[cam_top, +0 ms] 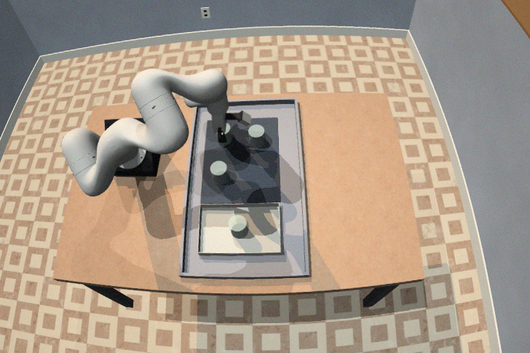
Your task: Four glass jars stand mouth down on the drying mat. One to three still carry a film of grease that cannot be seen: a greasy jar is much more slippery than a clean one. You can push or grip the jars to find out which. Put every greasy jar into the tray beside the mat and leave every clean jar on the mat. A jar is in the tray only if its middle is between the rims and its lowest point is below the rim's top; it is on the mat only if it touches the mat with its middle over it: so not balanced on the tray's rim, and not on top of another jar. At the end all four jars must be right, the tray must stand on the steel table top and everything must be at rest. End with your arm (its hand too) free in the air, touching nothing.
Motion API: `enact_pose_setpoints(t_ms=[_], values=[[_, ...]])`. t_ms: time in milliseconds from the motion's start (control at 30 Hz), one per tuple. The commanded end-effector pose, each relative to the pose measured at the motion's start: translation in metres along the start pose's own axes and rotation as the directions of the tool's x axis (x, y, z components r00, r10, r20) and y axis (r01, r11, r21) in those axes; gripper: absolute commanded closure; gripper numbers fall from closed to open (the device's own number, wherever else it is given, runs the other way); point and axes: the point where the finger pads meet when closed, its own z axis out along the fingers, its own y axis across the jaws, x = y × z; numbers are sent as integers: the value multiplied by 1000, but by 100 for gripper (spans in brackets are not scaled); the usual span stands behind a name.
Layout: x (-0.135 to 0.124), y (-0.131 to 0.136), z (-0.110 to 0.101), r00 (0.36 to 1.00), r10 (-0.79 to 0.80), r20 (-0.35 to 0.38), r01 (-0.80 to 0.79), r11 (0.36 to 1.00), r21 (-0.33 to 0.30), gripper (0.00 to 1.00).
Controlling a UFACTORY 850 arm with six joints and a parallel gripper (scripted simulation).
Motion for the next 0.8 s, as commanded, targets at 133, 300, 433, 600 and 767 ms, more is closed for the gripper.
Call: enact_pose_setpoints(t_ms=[133,300,433,600,767], values=[[1,0,-1,1000,0,-1,0,1000,1,18],[1,0,-1,1000,0,-1,0,1000,1,18],[1,0,-1,1000,0,-1,0,1000,1,18],[1,0,-1,1000,0,-1,0,1000,1,21],[1,0,-1,1000,0,-1,0,1000,1,21]])
